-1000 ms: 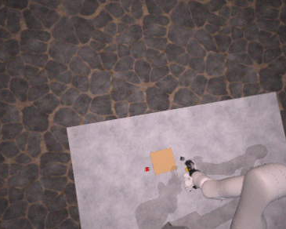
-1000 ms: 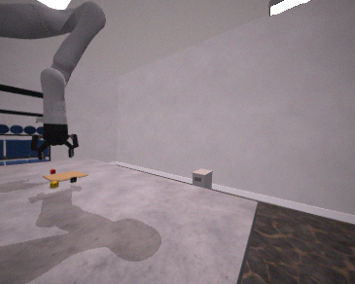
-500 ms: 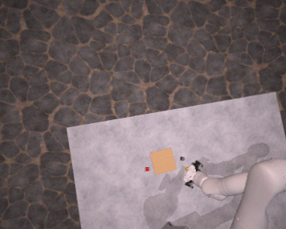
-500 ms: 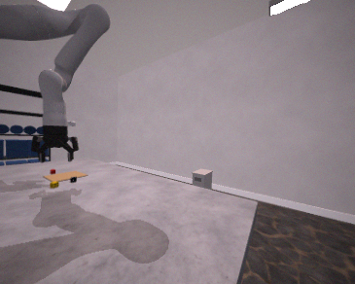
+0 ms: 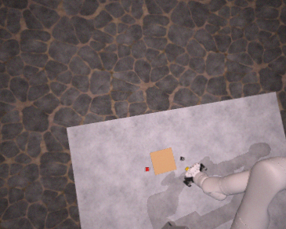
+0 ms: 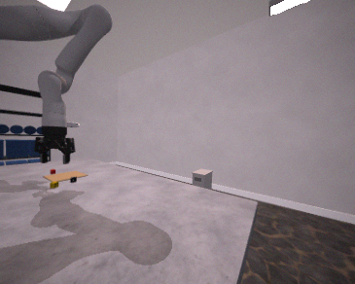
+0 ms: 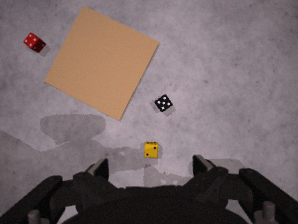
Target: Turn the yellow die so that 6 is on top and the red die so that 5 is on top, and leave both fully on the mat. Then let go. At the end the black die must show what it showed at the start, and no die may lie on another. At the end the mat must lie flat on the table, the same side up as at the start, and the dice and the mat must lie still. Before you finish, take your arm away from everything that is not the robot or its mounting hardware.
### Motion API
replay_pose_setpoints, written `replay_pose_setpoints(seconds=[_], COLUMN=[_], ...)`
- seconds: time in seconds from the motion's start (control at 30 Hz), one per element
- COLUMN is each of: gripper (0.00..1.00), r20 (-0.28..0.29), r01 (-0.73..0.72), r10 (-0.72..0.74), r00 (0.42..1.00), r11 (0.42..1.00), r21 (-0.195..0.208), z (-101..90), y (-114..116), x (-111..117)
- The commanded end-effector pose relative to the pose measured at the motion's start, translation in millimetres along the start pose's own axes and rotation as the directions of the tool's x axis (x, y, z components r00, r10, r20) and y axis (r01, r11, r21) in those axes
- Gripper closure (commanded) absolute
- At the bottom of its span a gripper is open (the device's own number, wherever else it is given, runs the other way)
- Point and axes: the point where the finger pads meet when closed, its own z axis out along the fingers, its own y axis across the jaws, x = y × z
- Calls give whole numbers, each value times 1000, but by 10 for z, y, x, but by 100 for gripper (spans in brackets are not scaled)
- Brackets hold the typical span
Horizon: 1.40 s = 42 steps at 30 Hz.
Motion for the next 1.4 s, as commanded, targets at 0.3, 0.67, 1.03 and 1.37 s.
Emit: replay_pose_setpoints(seconds=[0.3, 0.67, 1.03, 1.37], gripper=[0, 65, 65, 65], r20=[9, 10, 10, 10], r01=[-82, -89, -89, -89], r10=[82, 89, 89, 89], r00=[997, 996, 996, 996], r11=[997, 996, 996, 996], r21=[-2, -2, -2, -2], z=[9, 9, 9, 9], y=[15, 15, 15, 15], x=[-36, -38, -38, -38])
